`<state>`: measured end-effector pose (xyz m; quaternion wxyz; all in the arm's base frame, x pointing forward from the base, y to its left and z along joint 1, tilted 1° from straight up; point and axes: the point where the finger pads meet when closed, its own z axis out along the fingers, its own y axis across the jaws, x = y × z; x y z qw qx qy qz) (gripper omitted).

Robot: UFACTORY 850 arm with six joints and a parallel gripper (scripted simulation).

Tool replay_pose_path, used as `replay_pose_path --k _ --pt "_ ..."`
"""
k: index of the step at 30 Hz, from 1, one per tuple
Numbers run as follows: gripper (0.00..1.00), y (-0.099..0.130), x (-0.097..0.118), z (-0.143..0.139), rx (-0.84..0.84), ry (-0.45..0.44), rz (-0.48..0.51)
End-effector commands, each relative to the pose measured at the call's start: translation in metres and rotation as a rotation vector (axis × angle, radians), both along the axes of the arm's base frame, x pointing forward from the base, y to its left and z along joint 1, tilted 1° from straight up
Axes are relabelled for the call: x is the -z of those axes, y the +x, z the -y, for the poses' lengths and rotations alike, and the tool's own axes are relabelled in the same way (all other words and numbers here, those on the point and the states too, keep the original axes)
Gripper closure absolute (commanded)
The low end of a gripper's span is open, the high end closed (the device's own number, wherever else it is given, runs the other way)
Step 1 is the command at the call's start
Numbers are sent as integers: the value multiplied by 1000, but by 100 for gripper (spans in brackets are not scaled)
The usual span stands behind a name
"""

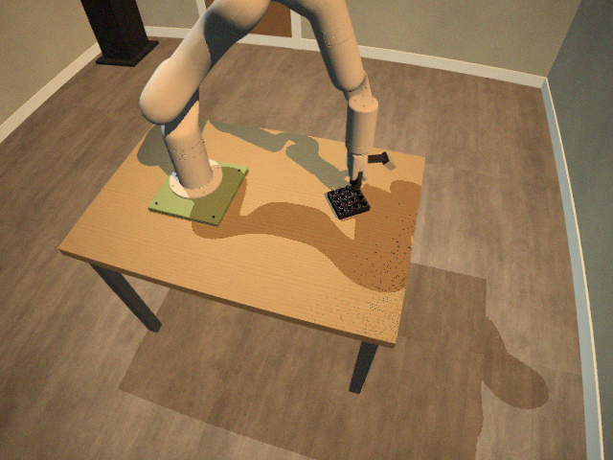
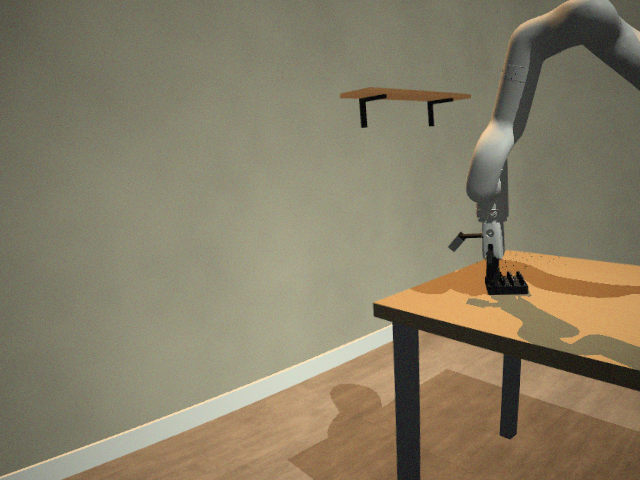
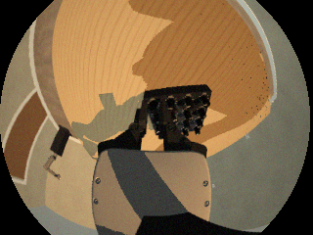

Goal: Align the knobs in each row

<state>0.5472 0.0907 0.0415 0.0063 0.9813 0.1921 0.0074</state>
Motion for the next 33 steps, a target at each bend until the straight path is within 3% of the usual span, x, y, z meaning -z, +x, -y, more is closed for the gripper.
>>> replay_pose_path --k 1,11,31,32,33 --pt "81 1 -5 0 0 0 2" --pt "81 1 -31 0 0 0 2" --pt "81 0 -36 -1 0 0 2" --pt "0 0 -36 -1 0 0 2" --pt "0 0 -36 -1 0 0 2"
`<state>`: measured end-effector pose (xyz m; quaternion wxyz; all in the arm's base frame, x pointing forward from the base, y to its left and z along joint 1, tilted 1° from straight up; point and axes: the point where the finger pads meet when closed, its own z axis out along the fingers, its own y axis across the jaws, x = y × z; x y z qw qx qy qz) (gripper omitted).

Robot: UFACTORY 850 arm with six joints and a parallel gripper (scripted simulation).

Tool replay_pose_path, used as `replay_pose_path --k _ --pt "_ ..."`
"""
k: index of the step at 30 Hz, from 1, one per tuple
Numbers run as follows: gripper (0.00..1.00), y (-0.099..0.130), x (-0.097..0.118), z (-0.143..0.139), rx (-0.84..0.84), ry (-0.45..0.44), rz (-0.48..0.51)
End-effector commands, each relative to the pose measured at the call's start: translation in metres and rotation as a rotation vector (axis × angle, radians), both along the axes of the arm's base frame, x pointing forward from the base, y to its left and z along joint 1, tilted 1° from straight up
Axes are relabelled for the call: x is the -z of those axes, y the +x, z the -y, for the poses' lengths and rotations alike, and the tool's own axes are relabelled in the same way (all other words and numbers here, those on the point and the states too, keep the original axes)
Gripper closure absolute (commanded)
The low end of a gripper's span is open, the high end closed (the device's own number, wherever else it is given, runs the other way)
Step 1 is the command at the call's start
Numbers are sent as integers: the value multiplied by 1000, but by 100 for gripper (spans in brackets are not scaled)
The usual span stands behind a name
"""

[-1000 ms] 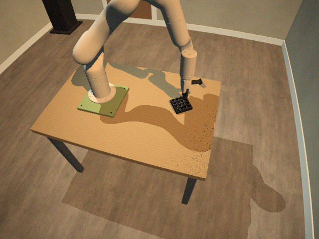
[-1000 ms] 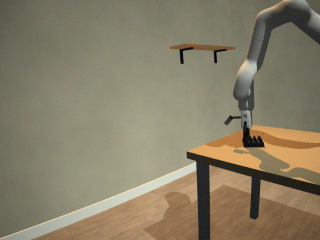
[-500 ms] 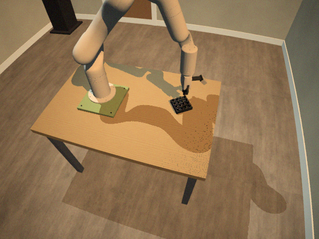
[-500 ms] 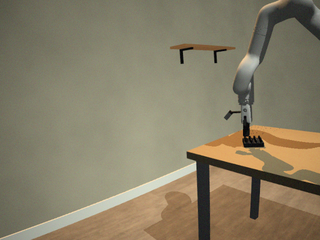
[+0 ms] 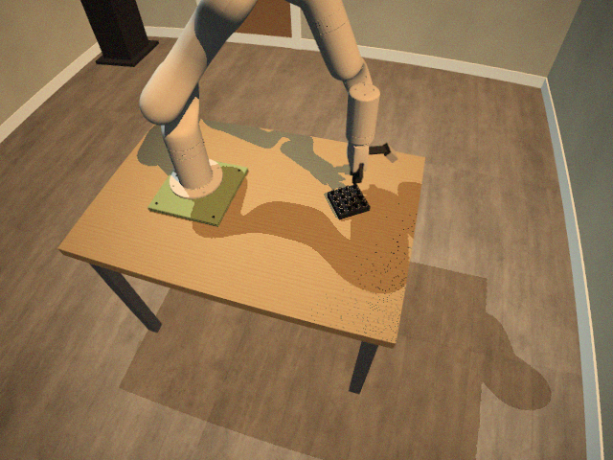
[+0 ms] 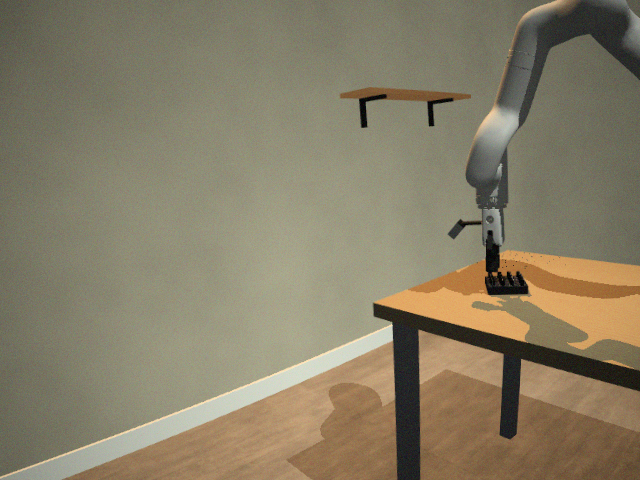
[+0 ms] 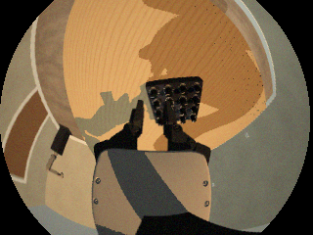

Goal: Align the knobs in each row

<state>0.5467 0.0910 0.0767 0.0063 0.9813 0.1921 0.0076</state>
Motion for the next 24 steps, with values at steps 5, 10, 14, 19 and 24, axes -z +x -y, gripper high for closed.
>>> replay_pose_path --k 5,10,14,19,24 --pt "0 1 -10 0 0 0 2" --pt "0 0 -36 -1 0 0 2" --pt "0 0 -50 -1 0 0 2" --pt "0 -1 -85 -1 0 0 2" --pt "0 -1 -108 -1 0 0 2"
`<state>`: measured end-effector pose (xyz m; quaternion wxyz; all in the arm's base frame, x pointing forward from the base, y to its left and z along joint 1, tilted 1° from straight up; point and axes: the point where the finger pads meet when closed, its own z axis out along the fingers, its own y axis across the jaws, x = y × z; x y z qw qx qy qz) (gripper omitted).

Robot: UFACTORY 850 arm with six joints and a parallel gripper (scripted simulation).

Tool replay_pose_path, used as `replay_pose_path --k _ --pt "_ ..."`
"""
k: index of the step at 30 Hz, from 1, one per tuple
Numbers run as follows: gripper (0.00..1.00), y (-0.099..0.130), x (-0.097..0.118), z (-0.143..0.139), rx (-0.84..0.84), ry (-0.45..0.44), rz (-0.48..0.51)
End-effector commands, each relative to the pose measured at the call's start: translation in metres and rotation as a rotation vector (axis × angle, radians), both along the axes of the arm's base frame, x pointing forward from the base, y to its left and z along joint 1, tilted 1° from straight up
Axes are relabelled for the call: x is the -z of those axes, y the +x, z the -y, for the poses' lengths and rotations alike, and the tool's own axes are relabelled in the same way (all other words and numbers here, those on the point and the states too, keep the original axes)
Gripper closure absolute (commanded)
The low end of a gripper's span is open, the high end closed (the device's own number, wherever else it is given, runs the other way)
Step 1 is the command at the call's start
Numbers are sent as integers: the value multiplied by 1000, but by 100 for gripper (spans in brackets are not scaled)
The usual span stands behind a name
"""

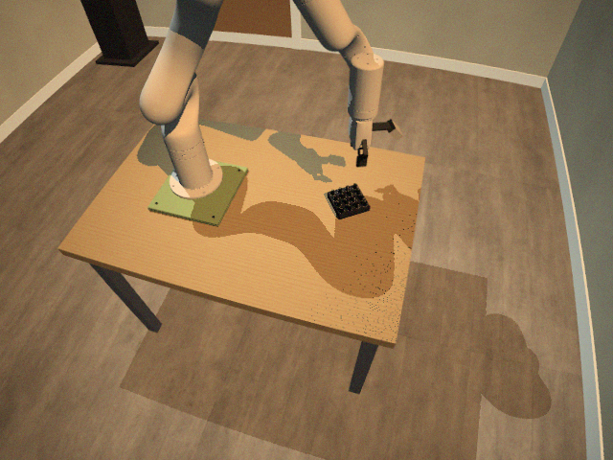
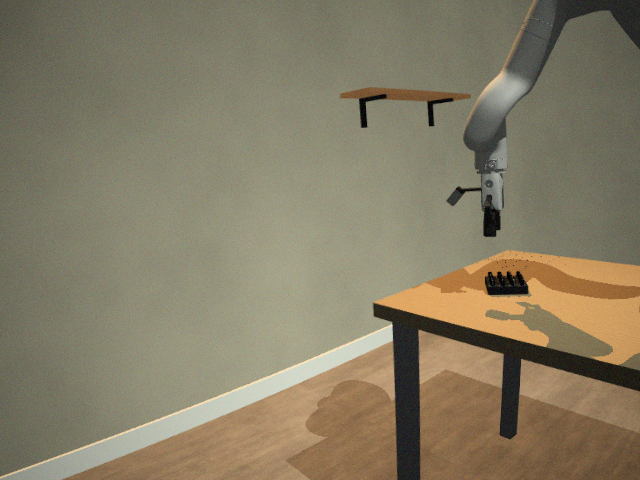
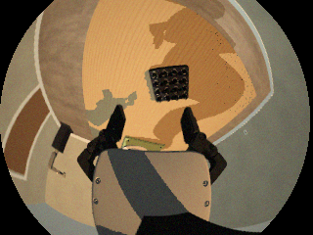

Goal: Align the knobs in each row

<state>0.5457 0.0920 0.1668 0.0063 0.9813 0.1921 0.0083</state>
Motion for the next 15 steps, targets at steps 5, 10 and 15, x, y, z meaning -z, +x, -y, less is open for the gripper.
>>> replay_pose_path --k 5,10,15 --pt "0 0 -24 0 0 0 1" --pt "0 0 -24 0 0 0 1" --pt "0 0 -24 0 0 0 1"
